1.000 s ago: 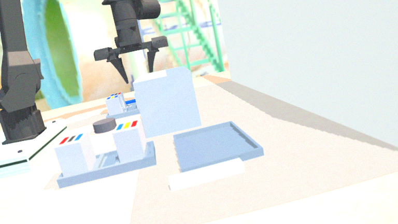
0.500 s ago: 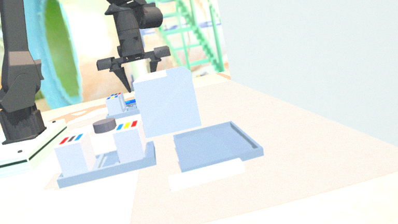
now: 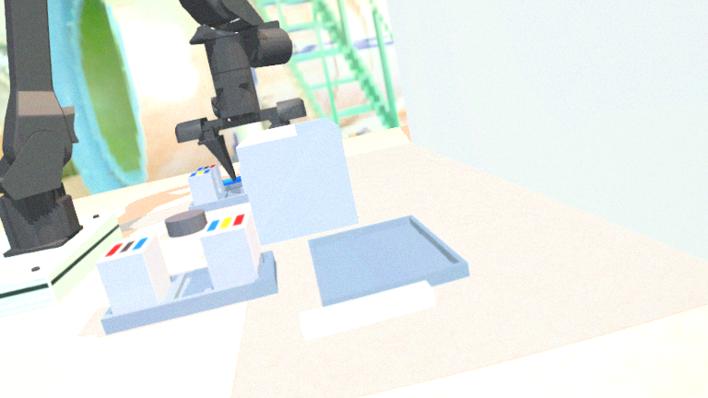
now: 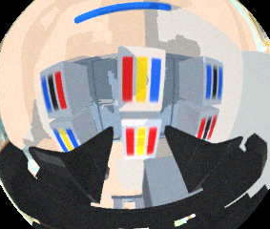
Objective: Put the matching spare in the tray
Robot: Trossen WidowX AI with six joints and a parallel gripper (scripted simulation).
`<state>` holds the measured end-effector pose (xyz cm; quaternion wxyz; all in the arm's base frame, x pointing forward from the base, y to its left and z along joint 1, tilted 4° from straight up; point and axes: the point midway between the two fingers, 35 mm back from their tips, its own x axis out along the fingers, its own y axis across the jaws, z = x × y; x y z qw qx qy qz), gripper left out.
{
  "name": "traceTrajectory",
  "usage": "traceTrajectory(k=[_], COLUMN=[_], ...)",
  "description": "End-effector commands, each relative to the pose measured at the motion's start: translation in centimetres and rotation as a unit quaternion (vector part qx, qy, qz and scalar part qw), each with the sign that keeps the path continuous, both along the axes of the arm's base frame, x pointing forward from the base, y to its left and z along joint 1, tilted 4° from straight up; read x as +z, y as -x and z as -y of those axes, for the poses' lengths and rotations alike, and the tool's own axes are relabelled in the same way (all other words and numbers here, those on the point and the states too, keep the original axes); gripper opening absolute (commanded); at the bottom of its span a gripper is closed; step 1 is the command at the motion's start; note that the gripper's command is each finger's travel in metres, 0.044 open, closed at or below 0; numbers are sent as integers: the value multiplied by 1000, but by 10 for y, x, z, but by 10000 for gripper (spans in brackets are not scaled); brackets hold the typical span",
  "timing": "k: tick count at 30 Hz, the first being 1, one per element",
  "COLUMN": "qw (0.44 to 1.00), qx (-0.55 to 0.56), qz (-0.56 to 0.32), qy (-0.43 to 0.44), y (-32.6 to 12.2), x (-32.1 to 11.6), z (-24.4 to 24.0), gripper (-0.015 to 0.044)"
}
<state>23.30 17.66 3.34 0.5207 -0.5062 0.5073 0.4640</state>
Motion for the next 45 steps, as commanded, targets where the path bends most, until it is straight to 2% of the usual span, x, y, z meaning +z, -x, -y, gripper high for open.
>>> traceTrajectory(k=[1,9,14,20,25,34,45], qw=[1000,1000,1000,1000,1000,1000,1000], qx=[2,2,0,0,0,0,2], qz=[0,0,-1,-1,-1,-1,0], qy=[2,2,1,1,1,1,2], y=[0,1,1,1,1,1,4], x=[-6,-13,-12,-12,-12,-8,63], z=[1,2,2,2,2,1,-1], gripper=[300,300,169,129,0,0,0])
